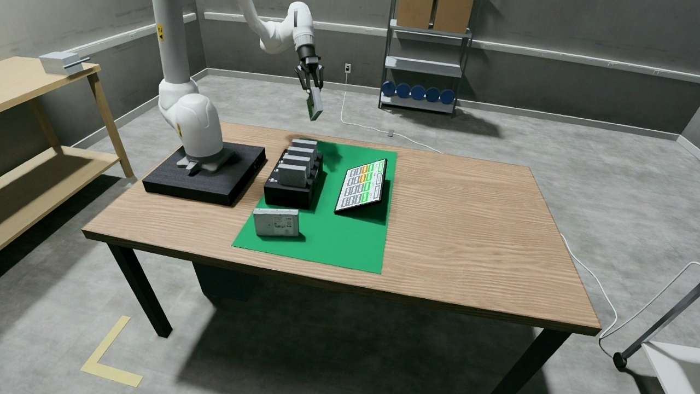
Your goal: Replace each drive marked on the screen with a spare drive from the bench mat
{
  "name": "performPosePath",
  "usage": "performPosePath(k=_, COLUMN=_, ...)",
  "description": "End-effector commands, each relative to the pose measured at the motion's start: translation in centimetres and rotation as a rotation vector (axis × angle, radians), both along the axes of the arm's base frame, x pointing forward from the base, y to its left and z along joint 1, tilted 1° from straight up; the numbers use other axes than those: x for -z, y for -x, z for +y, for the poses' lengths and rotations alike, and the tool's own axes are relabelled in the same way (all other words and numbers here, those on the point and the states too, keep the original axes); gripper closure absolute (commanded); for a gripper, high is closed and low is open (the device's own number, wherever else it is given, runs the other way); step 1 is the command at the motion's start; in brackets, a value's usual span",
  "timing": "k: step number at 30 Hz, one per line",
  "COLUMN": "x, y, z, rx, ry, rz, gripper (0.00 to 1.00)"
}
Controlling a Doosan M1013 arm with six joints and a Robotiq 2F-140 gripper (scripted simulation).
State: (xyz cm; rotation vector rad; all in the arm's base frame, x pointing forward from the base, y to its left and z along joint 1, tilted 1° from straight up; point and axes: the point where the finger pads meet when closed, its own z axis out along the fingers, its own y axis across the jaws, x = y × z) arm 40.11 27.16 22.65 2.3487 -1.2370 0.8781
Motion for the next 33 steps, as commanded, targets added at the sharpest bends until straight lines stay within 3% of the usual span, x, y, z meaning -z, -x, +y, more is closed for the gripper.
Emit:
performPosePath(k=1, x=-0.06, y=-0.01, z=0.04, rx=0.000, ry=0.041, rz=-0.031, gripper=0.90)
performPosePath(k=13, x=-0.02, y=-0.01, z=0.00, rx=0.000, ry=0.077, rz=-0.054, gripper=0.90)
performPosePath(k=26, x=-0.02, y=-0.03, z=-0.04, rx=-0.003, ry=0.328, rz=-0.223, gripper=0.90)
performPosePath(k=33, x=-0.08, y=-0.02, z=0.06, rx=-0.006, ry=0.372, rz=-0.256, gripper=0.90)
